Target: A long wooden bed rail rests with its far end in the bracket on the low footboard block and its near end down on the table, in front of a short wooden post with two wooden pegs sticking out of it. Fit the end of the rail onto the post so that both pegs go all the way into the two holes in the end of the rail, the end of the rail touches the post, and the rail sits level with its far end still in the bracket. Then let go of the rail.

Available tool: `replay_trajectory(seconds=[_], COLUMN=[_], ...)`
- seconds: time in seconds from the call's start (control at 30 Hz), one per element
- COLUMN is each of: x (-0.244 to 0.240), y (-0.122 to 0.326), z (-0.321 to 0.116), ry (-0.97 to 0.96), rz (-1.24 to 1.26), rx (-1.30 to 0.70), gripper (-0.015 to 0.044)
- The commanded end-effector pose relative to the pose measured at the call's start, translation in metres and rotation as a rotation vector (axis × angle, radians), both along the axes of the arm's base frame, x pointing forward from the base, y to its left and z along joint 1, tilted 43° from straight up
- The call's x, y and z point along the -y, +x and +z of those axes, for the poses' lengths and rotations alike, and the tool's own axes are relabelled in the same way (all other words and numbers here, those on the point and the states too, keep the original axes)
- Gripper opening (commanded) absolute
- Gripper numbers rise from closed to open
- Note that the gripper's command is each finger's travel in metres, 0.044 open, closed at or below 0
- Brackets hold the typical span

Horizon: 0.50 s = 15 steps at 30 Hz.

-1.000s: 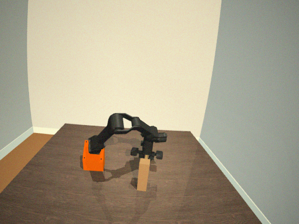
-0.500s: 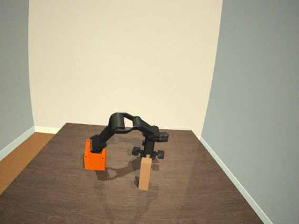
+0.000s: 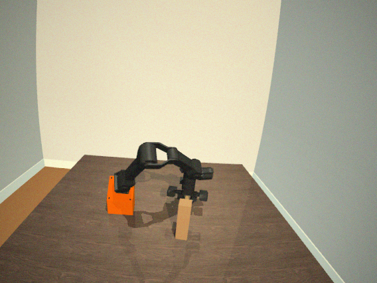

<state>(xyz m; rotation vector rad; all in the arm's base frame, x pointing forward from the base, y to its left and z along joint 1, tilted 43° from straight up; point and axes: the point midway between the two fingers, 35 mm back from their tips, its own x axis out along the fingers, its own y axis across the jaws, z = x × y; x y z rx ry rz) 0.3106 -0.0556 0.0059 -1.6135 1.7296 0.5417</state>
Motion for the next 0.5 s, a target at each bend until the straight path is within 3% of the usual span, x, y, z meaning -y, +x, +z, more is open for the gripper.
replay_trajectory(seconds=[0.0, 0.47], x=[0.0004, 0.0032], y=[0.0001, -0.0009], z=[0.0022, 0.0057], ry=[0.000, 0.000], rz=[0.003, 0.003], rx=[0.002, 0.002], gripper=[0.0000, 0.0000])
